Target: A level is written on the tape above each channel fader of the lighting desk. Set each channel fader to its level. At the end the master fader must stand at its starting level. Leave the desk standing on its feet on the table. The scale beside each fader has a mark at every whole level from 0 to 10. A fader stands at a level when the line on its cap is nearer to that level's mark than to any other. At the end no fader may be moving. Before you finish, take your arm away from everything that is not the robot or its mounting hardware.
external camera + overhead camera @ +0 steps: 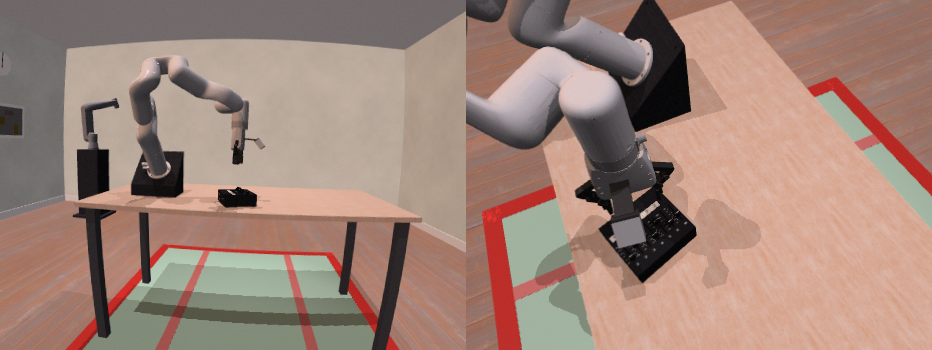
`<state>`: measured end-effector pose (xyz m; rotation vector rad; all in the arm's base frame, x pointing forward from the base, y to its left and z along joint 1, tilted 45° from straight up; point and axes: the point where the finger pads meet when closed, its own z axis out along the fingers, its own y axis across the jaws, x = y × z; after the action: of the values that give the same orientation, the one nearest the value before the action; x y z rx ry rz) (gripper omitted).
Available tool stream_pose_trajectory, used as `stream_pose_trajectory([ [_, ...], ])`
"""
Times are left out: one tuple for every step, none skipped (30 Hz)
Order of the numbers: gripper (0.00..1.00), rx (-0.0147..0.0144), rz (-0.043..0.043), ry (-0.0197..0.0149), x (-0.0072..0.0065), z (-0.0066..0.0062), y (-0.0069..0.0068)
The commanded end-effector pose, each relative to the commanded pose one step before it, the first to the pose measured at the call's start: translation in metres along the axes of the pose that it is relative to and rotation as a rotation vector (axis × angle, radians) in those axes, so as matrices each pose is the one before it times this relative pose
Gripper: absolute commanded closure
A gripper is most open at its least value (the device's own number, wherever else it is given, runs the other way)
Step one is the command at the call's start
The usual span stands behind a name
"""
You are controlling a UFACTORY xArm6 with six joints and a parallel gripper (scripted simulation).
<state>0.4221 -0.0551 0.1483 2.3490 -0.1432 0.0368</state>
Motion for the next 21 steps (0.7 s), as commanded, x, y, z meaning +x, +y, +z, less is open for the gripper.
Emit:
stream_pose_trajectory([
  [0.0,-0.02728,0.24866,-0.03025,0.00501,-0.00376,0.00258],
  [0.0,-0.00666,0.05383,-0.00641,0.00092,-0.00066,0.00032],
  [0.0,0.0,0.0,0.0,0.0,0.0,0.0],
  [0.0,0.0,0.0,0.0,0.0,0.0,0.0],
  [0.0,-0.00864,0.06669,-0.00764,0.00095,-0.00073,0.00027],
  [0.0,-0.00882,0.06503,-0.00691,0.00096,-0.0008,0.0002],
  [0.0,-0.00384,0.03252,-0.00297,0.00096,-0.00087,0.00013],
  [0.0,-0.00407,0.03327,-0.00287,0.00093,-0.00094,0.00009],
  [0.0,-0.00452,0.03504,-0.00284,0.00089,-0.00101,0.00005],
  [0.0,-0.00489,0.03644,-0.00274,0.00083,-0.00108,0.00001],
  [0.0,-0.00513,0.03719,-0.00252,0.00076,-0.00115,-0.00003],
  [0.0,-0.00526,0.03747,-0.00222,0.00068,-0.00121,-0.00007],
  [0.0,-0.00534,0.03749,-0.00188,0.00059,-0.00127,-0.00009],
  [0.0,-0.00539,0.03742,-0.00154,0.00049,-0.00133,-0.00011],
  [0.0,-0.00544,0.03733,-0.0012,0.00038,-0.00138,-0.00013],
  [0.0,-0.00548,0.03725,-0.00086,0.00027,-0.00142,-0.00013],
  [0.0,-0.00553,0.03718,-0.00054,0.00016,-0.00146,-0.00012],
  [0.0,-0.00556,0.03712,-0.00021,0.00005,-0.00149,-0.00011],
  [0.0,-0.00557,0.03706,0.00011,-0.00005,-0.00152,-0.00009],
  [0.0,0.0,0.0,0.0,0.0,0.0,0.0],
  [0.0,0.0,0.0,0.0,0.0,0.0,0.0],
])
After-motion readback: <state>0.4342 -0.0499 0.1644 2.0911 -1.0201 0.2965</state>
